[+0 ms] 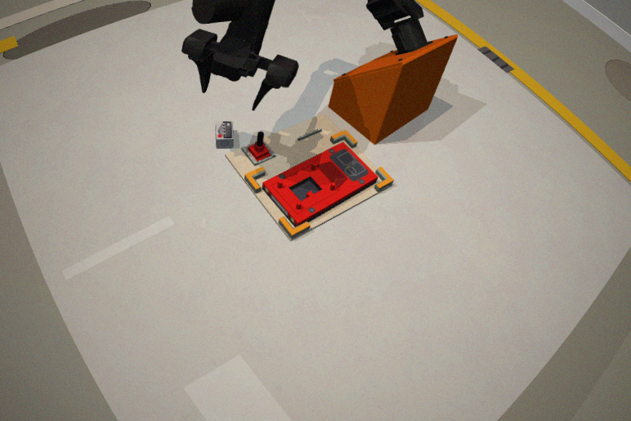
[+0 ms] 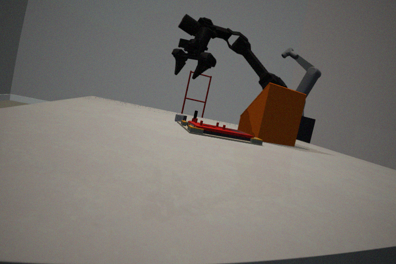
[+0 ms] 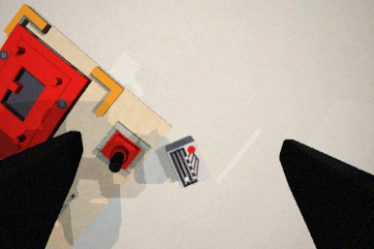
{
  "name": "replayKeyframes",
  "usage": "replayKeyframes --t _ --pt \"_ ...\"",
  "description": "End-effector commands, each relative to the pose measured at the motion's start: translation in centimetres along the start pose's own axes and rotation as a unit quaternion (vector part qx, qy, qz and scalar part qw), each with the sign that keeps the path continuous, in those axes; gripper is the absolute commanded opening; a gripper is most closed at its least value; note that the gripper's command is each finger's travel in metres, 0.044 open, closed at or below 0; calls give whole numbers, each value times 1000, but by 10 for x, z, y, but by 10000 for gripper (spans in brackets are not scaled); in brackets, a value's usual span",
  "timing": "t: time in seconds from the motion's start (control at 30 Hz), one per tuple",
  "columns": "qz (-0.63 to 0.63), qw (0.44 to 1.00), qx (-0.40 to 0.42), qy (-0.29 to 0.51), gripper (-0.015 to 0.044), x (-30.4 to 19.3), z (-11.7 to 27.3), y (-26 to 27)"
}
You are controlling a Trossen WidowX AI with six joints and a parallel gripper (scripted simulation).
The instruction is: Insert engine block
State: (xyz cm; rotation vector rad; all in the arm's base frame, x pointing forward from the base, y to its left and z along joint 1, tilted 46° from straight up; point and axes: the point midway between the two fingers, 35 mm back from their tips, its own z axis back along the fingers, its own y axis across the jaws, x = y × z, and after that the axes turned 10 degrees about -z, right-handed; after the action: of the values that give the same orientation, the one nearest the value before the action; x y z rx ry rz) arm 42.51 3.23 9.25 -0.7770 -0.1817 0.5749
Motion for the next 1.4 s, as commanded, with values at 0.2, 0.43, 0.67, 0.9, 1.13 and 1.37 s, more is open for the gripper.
replayKeyframes --t 0.2,0.43,0.67,0.9,1.13,1.37 --pt "143 985 23 91 440 -45 -24 -26" --pt "204 970 43 126 440 -65 -32 -38" --pt "203 970 43 126 440 -77 -75 -37" --pt "205 970 42 127 440 -86 -99 -39" --pt "205 970 42 127 440 -89 -114 -40" --pt "205 970 42 127 440 -89 -116 -40"
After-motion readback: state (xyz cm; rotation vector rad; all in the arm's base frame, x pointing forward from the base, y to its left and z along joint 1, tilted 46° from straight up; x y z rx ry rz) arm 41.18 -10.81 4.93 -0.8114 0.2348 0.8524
